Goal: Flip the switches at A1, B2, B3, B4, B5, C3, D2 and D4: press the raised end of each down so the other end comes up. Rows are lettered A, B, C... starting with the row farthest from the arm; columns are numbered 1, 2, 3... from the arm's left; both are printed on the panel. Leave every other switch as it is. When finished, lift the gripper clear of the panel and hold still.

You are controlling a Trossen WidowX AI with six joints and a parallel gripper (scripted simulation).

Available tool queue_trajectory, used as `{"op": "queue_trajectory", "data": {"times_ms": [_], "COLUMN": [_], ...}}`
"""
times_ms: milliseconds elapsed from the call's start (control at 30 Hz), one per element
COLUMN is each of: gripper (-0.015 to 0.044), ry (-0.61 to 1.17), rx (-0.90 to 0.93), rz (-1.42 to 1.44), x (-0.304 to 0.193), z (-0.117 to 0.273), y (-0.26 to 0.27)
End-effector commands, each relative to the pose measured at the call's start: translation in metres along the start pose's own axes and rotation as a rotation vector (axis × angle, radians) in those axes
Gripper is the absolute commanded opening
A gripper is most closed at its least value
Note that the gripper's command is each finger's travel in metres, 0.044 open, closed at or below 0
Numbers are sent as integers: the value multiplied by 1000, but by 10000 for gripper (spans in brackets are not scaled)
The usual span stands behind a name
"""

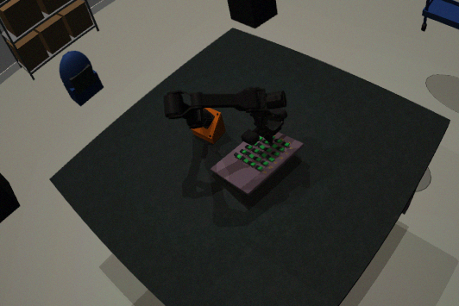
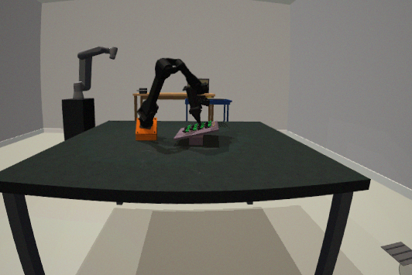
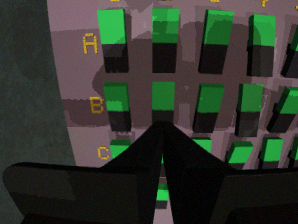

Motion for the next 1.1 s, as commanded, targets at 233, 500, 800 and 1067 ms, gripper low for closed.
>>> {"op": "queue_trajectory", "data": {"times_ms": [233, 500, 800, 1067], "gripper": [0, 0, 0, 0], "ry": [-2, -2, -2, -2], "rx": [-4, -4, -4, -4], "rz": [4, 4, 4, 4], "x": [0, 0, 0, 0], "z": [-1, -2, -3, -4], "y": [0, 0, 0, 0]}}
Point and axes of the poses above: the point midway between the two fingers, 35 mm back from their tips, its own z axis back along the fingers, its own y axis across the jaws, x = y × z, the point moved 9 cm from there along z, back along the fingers, and after that the axes turned 8 degrees about z, right-handed, at the moved point
